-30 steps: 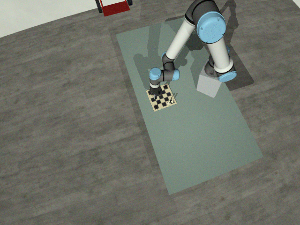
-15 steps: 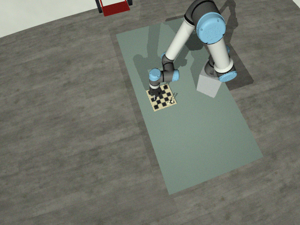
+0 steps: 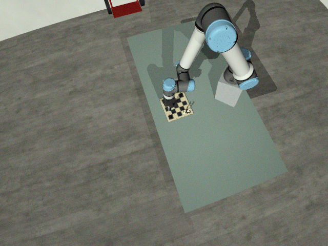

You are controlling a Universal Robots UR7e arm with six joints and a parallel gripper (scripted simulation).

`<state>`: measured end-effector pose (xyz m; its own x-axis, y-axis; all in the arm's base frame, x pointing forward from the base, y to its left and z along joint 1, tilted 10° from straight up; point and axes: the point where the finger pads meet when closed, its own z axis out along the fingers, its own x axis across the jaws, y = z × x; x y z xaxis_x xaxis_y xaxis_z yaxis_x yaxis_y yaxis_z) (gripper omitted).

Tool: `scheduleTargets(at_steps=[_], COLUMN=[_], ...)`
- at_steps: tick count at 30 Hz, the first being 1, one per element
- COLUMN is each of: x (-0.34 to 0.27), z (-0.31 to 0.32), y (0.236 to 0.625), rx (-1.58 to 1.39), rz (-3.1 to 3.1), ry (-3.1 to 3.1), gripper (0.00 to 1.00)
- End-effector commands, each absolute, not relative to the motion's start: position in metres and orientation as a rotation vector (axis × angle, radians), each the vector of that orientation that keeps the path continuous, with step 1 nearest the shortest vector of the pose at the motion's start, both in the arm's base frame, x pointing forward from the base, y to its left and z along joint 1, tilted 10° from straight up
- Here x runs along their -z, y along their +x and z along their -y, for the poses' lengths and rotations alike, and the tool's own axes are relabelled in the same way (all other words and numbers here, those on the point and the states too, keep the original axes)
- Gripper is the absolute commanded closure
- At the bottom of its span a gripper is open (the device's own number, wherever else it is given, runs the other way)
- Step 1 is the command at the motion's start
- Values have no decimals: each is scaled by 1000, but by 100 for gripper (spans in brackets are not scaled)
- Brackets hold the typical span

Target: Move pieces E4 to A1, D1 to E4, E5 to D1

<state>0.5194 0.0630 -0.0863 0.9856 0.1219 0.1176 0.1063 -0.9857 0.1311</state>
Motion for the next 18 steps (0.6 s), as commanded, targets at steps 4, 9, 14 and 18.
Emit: scheduleTargets(at_steps=[4,9,14,18], x=[123,134,144,146], z=[-58,-57,-55,-55], y=[526,528,530,530], rx=[-192,-192,-192,-192], rz=[-173,-173,-173,-173], ry=[3006,3006,3006,3006], gripper=[100,100,100,100])
